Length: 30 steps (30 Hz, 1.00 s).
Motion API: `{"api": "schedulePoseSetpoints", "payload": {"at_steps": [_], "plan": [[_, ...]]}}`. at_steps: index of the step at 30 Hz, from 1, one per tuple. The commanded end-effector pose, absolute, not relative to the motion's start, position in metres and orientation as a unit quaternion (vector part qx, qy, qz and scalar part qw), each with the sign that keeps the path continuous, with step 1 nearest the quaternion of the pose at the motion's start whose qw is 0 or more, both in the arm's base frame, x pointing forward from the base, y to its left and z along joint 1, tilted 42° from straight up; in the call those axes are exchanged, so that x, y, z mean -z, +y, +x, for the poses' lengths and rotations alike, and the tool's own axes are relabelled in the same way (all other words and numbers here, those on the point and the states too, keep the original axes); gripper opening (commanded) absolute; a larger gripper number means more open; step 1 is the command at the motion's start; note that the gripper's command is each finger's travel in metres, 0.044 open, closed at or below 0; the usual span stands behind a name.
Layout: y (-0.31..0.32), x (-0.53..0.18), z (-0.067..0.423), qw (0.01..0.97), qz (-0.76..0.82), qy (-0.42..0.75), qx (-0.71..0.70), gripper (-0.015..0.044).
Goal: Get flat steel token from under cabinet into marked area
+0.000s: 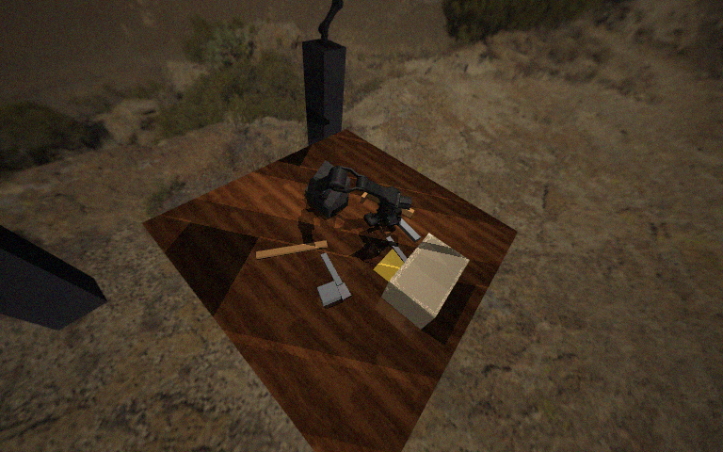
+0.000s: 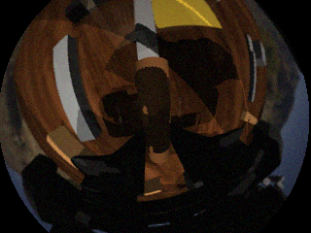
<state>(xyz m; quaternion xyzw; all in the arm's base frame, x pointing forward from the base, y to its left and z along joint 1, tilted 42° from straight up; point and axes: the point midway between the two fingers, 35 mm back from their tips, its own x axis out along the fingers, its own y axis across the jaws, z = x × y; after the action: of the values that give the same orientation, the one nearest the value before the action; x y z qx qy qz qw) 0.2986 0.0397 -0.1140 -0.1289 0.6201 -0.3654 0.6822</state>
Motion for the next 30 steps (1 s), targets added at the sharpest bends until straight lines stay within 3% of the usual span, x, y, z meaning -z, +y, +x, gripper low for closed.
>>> {"api": "schedulePoseSetpoints", "payload": {"at_steps": [1, 30], "plan": [[0.038, 0.113, 0.307, 0.682, -0.126, 0.621, 0.365, 0.0], [0.028, 0.105, 0.344, 0.683, -0.126, 0.62, 0.366, 0.0]]}}
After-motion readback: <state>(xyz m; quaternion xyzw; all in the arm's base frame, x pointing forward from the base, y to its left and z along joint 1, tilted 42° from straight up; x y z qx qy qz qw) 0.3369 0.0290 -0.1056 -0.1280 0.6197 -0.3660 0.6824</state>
